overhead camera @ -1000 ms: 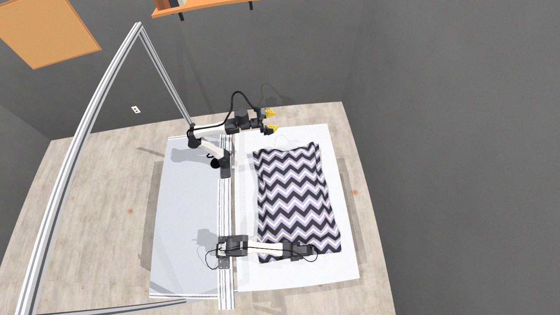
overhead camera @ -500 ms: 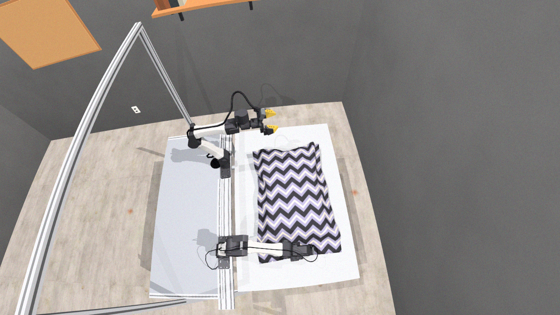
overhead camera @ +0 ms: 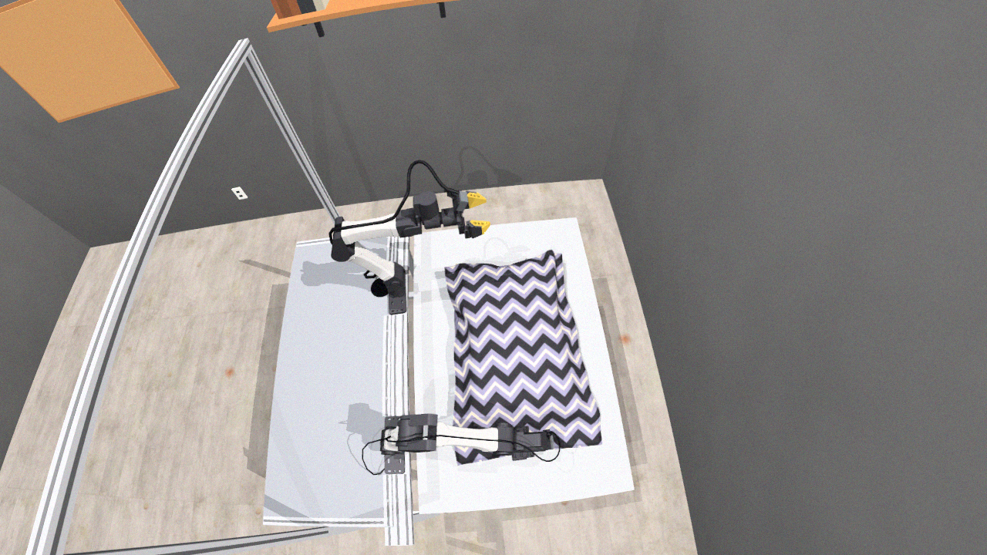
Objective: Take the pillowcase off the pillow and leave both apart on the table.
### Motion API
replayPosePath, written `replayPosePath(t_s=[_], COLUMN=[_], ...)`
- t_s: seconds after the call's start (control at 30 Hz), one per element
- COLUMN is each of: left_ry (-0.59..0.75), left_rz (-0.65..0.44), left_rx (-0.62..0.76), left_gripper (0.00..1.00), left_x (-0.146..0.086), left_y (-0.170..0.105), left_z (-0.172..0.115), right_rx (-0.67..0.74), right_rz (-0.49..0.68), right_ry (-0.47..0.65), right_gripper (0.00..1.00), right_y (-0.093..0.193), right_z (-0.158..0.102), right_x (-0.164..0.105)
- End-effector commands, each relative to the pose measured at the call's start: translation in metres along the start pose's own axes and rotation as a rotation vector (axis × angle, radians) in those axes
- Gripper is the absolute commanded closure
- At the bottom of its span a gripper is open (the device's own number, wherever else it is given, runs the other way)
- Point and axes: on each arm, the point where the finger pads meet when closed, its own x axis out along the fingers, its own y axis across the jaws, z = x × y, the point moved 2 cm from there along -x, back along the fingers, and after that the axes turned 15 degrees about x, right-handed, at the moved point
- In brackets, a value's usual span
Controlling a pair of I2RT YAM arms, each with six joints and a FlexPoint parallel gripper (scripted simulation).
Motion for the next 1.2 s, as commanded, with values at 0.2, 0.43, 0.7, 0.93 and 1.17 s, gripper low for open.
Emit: replayPosePath(t_s=[0.2, 0.43, 0.7, 0.93, 1.17], left_ry=[-0.043, -0.043, -0.043, -0.043, -0.043], left_rz=[0.0, 0.0, 0.0, 0.0, 0.0], left_rx=[0.007, 0.007, 0.007, 0.007, 0.007], left_gripper=[0.0, 0.0, 0.0, 0.0, 0.0], left_x=[-0.008, -0.008, -0.008, -0.008, -0.008], left_y=[0.0, 0.0, 0.0, 0.0, 0.0], left_z=[0.019, 0.019, 0.019, 0.019, 0.019], right_rx=[0.009, 0.009, 0.006, 0.004, -0.003], right_rz=[-0.06, -0.059, -0.053, -0.045, -0.025], right_ry=[0.154, 0.15, 0.12, 0.092, -0.001], right_gripper=[1.0, 1.0, 1.0, 1.0, 1.0], right_y=[-0.016, -0.015, -0.011, -0.007, 0.002], right_z=[-0.04, -0.038, -0.024, -0.012, 0.009], right_x=[0.034, 0.03, 0.02, 0.008, -0.032])
